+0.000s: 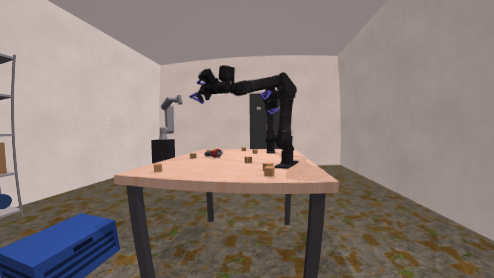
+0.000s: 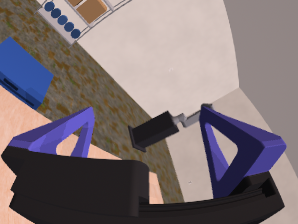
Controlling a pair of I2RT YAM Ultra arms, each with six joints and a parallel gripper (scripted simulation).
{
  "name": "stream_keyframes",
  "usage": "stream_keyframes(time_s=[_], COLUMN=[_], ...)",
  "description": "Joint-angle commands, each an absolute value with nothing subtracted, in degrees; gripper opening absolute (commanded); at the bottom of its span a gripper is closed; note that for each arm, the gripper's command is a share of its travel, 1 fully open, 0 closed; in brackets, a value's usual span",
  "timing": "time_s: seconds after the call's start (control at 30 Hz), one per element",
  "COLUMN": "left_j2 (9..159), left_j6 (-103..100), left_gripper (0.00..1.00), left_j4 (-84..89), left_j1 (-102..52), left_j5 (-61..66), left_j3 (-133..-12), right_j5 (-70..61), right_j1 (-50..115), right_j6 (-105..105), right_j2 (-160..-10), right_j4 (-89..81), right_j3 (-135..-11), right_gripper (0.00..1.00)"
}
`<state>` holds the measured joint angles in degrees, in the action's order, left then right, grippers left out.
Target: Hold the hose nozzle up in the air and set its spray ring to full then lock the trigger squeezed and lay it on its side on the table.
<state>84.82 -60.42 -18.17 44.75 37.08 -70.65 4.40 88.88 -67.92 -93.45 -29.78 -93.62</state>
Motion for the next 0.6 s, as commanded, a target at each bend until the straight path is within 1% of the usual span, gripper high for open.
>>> stream_keyframes(time_s=[0.0, 0.2, 0.23, 0.57], left_j2=[81.8, 80.8, 80.9, 78.9], left_j6=[-57.4, -53.7, -52.9, -48.5], left_gripper=[1.0, 1.0, 1.0, 1.0], left_j4=[-17.6, -16.6, -16.1, -14.9], left_j1=[43.3, 40.6, 40.1, 36.8], left_j5=[35.0, 32.9, 32.6, 29.8], left_j3=[-72.6, -72.2, -69.4, -69.5], right_j5=[3.7, 3.6, 3.5, 3.1], right_j1=[86.6, 81.4, 80.5, 73.7], right_j6=[-64.8, -60.7, -60.0, -54.9], right_j2=[-91.1, -89.0, -88.7, -86.3], right_j4=[-27.7, -25.9, -25.5, -23.3], right_j3=[-92.4, -90.5, -90.1, -87.6], right_gripper=[1.0, 1.0, 1.0, 1.0])
